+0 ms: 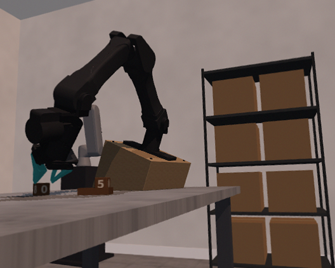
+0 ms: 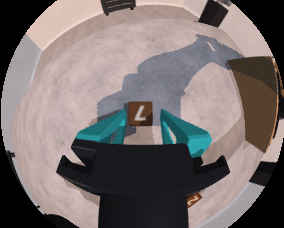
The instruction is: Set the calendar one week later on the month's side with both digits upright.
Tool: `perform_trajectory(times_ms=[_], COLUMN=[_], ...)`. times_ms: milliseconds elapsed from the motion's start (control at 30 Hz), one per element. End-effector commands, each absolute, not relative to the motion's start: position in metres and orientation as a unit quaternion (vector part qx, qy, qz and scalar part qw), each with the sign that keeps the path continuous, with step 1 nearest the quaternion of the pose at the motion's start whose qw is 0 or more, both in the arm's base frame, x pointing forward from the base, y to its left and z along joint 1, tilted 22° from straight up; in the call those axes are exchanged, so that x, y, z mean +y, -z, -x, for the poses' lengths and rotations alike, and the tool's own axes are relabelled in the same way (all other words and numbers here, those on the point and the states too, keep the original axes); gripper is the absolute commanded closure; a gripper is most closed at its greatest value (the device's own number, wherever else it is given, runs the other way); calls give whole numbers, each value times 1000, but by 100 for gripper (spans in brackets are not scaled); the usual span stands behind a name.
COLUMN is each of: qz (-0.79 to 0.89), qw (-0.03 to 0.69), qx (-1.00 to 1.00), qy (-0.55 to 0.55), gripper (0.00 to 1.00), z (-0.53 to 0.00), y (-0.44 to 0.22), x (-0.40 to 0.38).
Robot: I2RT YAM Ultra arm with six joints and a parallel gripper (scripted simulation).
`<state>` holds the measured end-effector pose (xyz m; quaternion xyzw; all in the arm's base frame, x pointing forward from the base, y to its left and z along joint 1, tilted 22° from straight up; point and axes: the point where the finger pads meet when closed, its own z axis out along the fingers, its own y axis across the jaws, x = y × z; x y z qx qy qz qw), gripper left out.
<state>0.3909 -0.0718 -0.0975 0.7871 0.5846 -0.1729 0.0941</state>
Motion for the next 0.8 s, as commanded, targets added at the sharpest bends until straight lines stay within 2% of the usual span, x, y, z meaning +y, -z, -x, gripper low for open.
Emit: perform_trajectory(times_ms=[0, 767], qz=[-790, -790], qw=[105, 105], qx=[580, 580], qy=[167, 167], gripper=[53, 53], z=[-397, -398], y=[95, 111], x=[-74, -68])
